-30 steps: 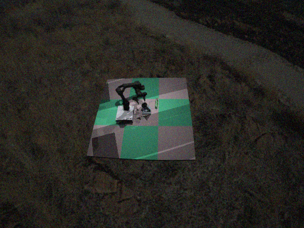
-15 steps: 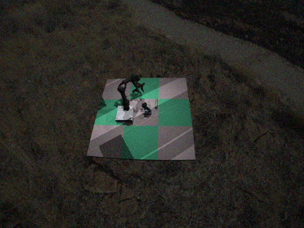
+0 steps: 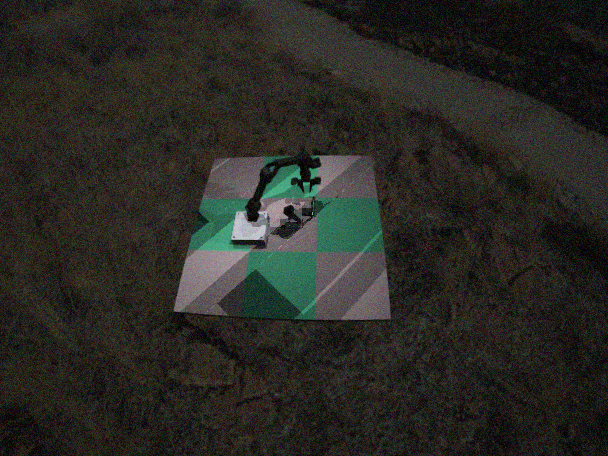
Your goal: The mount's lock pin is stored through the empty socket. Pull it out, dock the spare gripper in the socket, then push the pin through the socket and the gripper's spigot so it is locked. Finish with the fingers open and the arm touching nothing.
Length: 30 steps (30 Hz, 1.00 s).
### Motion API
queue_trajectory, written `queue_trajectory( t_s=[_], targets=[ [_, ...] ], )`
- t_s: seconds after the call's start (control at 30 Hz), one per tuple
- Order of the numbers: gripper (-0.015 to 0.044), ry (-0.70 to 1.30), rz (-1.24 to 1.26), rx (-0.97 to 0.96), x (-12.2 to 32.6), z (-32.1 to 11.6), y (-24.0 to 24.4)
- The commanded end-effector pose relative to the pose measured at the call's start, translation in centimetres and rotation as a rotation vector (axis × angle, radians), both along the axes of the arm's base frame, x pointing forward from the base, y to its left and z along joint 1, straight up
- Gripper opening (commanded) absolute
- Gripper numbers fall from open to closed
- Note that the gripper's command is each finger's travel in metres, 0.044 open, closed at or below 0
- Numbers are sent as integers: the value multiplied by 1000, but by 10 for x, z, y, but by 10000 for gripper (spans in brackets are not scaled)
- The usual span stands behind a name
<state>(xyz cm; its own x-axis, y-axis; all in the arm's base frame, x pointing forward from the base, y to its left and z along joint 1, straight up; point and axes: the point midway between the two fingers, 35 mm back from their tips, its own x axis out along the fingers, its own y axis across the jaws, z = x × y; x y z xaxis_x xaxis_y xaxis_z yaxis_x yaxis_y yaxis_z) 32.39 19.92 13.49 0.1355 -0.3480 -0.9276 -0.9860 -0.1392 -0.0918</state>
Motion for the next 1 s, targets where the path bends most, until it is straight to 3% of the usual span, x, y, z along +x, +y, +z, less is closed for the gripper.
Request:
queue_trajectory(
  t_s=[0.0, 0.37, 0.97],
  targets=[
    [180, 67, -13, 94, 42, -15, -11],
    [180, 78, -14, 113, 45, -21, -13],
    [180, 78, -14, 113, 43, -93, -14]
  ],
)
